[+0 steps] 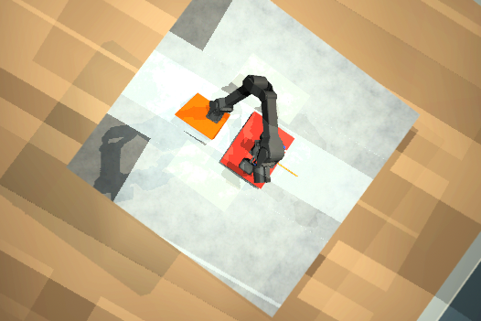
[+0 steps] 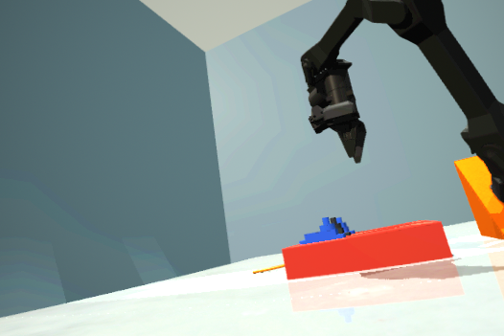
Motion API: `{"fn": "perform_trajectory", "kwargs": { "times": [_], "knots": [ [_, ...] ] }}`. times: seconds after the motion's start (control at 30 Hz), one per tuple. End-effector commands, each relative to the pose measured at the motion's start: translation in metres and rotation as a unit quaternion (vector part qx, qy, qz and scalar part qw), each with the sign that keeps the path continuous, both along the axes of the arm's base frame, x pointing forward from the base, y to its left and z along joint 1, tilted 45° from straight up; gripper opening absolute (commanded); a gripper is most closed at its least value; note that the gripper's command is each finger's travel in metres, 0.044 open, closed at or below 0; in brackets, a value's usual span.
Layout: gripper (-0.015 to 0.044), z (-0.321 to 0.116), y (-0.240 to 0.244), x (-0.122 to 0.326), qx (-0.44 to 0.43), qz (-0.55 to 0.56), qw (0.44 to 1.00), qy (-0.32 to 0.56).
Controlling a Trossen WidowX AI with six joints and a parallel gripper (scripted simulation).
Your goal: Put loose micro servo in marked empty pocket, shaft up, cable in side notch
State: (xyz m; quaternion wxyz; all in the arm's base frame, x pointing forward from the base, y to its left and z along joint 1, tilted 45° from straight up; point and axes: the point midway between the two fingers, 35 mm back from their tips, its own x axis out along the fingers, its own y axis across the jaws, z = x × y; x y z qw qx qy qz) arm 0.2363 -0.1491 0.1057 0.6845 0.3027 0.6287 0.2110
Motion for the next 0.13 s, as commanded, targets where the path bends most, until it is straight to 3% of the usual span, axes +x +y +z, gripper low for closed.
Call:
{"fn": "perform_trajectory", "kwargs": {
  "times": [0.0,0.1],
  "knots": [
    [0.0440,0.0002,-0.0004,-0.0005,0.000,-0.002,1.000,0.003],
    [0.0440,0.0002,-0.0004,-0.0005,0.000,-0.002,1.000,0.003]
  ]
}}
